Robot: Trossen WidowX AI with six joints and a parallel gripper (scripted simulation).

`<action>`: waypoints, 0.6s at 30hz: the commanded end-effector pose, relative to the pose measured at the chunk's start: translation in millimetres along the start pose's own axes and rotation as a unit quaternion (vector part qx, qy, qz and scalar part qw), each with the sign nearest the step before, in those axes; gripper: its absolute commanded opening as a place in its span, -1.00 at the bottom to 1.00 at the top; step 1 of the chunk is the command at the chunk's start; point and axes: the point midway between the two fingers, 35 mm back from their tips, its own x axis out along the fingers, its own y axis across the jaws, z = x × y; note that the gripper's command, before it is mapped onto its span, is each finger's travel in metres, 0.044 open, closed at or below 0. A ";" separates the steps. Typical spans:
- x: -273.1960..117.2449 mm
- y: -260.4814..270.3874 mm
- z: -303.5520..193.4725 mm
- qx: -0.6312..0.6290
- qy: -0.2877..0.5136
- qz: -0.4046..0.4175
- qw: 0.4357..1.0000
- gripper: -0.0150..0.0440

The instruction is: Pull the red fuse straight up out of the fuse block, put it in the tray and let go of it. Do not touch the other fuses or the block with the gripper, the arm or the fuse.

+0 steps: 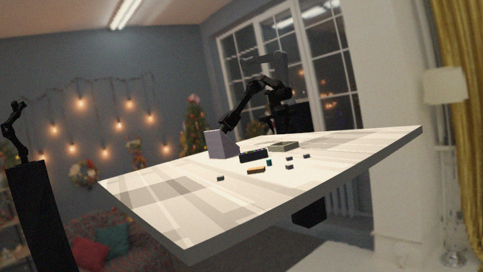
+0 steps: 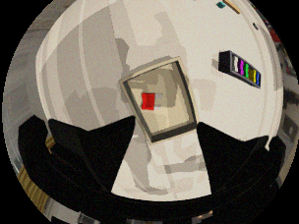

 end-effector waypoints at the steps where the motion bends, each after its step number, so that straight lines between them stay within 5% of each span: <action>1: -5.9 0.8 -1.5 -0.004 0.001 0.001 1.000 0.63; 18: -5.2 0.4 -1.3 -0.001 0.001 -0.001 1.000 0.63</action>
